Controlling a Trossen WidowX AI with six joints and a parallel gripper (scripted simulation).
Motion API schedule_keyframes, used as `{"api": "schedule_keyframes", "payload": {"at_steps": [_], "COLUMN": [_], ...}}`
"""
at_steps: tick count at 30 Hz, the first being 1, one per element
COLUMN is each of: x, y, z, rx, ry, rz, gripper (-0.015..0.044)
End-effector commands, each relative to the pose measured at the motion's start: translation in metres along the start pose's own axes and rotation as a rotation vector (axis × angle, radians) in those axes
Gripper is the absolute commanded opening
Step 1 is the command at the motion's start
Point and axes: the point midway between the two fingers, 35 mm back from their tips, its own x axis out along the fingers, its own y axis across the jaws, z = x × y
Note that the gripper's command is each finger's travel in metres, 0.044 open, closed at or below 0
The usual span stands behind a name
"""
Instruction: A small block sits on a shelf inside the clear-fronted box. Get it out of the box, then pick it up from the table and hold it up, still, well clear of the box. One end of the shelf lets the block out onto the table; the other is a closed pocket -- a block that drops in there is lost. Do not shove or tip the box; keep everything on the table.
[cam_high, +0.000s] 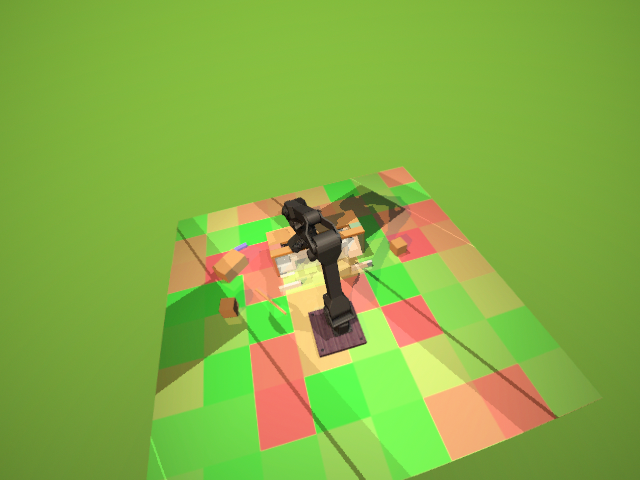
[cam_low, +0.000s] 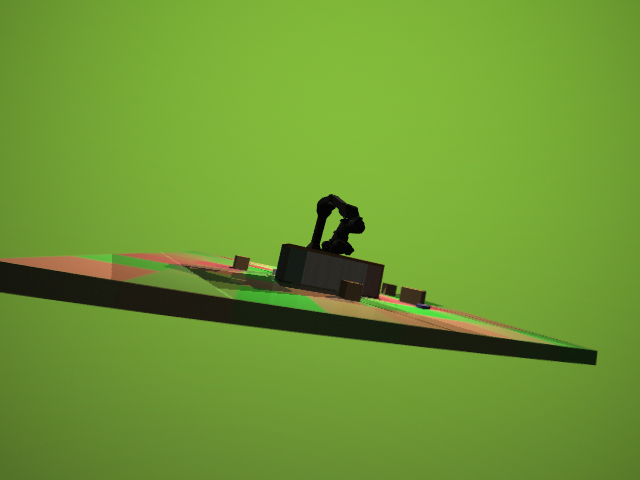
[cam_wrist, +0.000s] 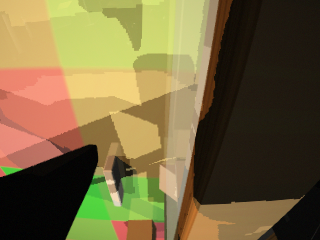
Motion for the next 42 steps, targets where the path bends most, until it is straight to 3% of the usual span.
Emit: {"api": "schedule_keyframes", "payload": {"at_steps": [1, 42], "x": [0.002, 0.008], "y": [0.0, -0.001], "z": [-0.004, -0.021], "rx": [-0.001, 0.0], "ry": [0.001, 0.002], "rz": [0.0, 0.0], "gripper": [0.04, 0.04]}}
